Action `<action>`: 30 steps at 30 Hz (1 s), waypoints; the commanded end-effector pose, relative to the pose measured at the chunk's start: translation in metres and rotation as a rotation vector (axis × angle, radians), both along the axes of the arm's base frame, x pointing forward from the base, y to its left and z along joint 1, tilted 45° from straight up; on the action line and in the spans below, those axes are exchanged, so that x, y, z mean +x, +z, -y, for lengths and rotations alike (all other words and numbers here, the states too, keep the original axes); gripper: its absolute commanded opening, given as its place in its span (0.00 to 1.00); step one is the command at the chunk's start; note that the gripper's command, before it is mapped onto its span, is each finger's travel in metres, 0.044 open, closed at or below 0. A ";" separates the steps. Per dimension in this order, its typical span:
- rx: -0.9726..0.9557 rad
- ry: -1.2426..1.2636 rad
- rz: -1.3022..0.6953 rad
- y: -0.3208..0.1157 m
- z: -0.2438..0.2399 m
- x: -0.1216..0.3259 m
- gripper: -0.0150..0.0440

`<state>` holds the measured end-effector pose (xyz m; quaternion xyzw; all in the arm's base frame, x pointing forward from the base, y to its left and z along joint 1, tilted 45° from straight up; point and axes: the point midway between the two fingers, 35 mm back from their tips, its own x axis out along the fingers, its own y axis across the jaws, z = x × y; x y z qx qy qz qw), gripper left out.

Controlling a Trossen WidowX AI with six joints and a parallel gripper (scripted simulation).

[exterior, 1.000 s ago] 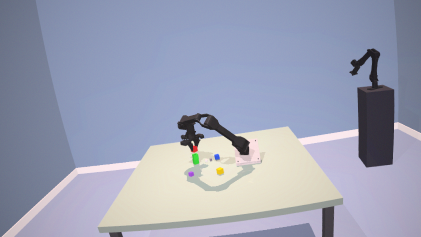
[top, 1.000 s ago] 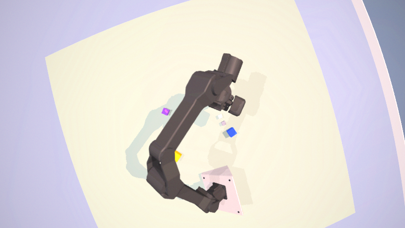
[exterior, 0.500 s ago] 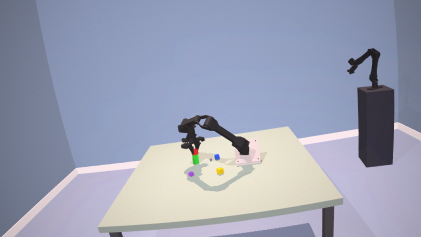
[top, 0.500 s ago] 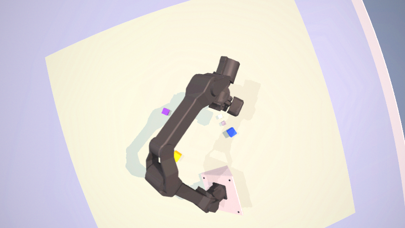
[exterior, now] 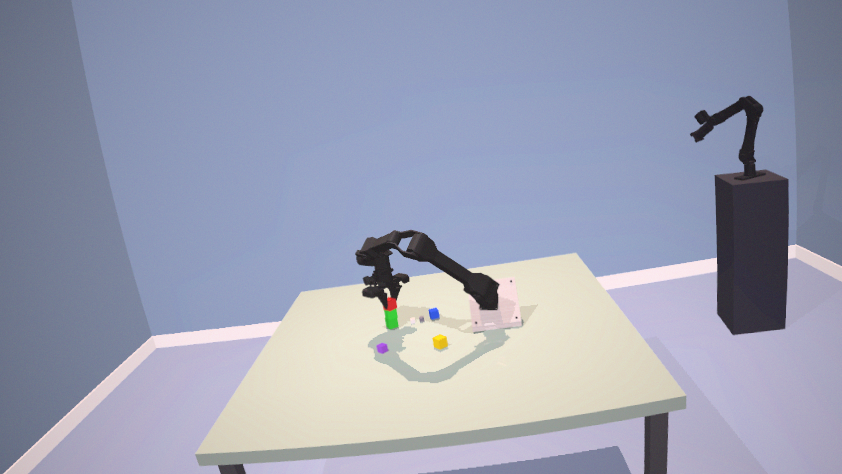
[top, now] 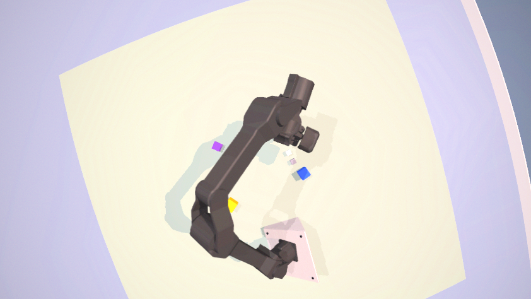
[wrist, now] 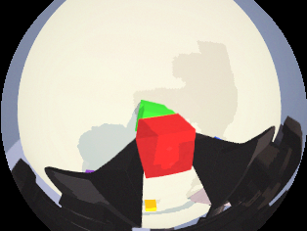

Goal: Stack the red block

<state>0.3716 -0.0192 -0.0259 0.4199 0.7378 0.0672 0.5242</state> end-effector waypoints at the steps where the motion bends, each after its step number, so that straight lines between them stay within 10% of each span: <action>1: 0.002 -0.004 0.000 0.000 0.000 0.000 0.25; 6: 0.002 -0.004 0.000 0.003 0.002 0.001 0.25; 23: 0.000 -0.001 0.000 0.000 0.000 0.000 1.00; 30: 0.000 -0.001 0.000 0.000 0.000 0.000 1.00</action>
